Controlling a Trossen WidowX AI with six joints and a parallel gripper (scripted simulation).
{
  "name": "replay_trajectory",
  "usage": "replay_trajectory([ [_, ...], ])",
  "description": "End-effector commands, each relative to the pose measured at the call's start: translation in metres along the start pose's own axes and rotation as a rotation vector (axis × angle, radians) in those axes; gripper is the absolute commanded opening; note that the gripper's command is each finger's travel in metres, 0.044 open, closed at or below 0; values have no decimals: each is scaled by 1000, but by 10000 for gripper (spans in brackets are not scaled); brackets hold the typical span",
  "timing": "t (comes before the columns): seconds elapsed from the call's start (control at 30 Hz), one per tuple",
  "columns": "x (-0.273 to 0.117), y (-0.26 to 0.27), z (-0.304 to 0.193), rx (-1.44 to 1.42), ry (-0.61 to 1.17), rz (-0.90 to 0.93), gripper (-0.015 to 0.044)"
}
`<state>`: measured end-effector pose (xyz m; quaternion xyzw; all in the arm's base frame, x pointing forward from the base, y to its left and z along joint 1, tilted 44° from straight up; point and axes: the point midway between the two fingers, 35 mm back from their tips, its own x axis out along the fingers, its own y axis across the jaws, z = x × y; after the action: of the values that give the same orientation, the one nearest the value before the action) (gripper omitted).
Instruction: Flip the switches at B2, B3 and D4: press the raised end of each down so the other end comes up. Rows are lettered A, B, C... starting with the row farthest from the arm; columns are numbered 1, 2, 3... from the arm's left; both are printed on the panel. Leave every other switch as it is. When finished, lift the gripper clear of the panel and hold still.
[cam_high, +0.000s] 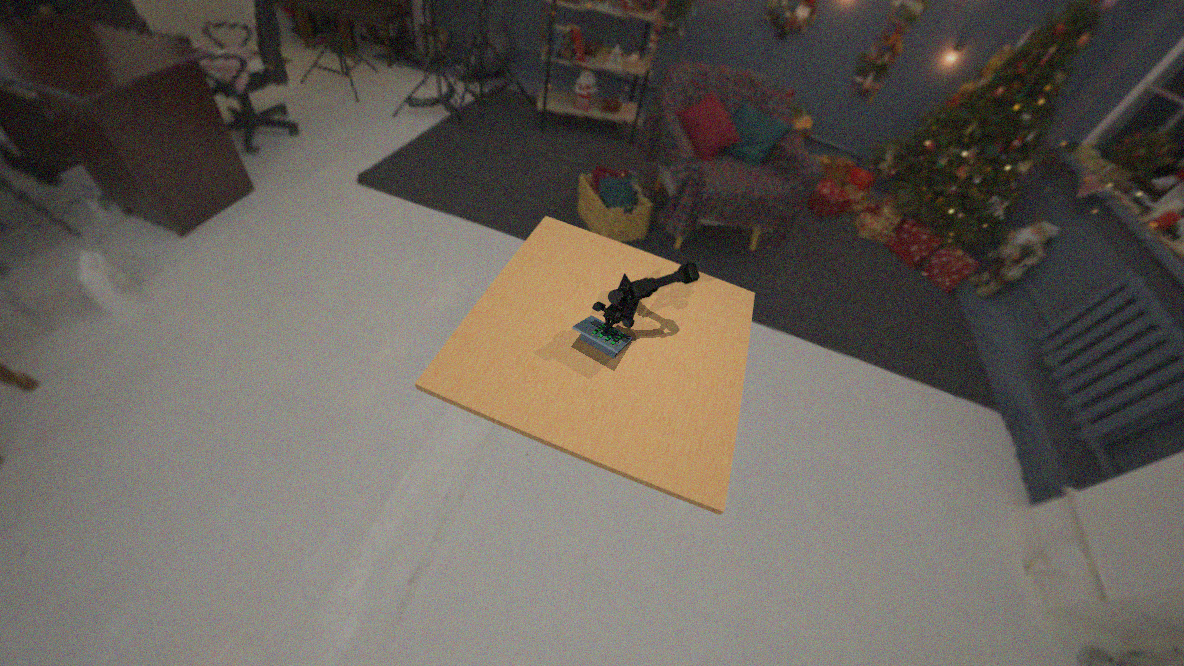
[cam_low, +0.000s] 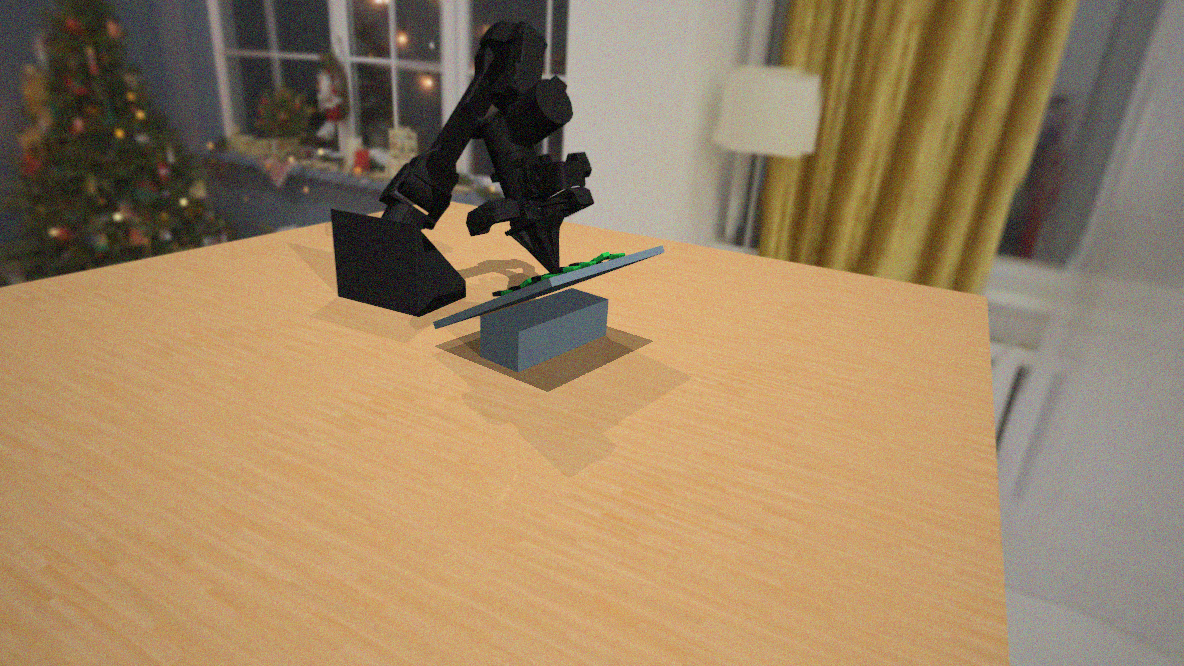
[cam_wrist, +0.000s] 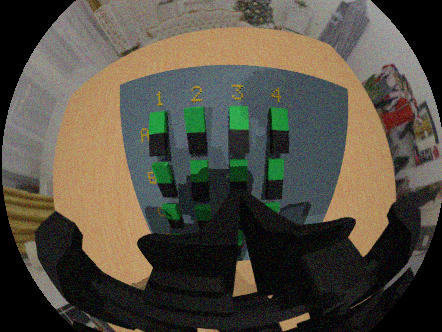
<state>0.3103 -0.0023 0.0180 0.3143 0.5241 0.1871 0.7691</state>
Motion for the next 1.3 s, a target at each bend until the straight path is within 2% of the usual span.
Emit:
replay_trajectory([
  [0.0,1,-1,0,4,-1,-4,0],
  [0.5,3,-1,0,4,-1,-4,0],
  [0.57,-6,-1,1,0,3,-3,0],
  [0.73,-60,-1,3,5,27,-7,0],
  [0.87,-62,-1,2,5,28,-7,0],
  [0.93,-63,-6,-6,5,28,-9,0],
  [1.1,-65,-31,-69,7,31,-11,0],
  [1.27,-63,-33,-78,7,29,-10,0],
])
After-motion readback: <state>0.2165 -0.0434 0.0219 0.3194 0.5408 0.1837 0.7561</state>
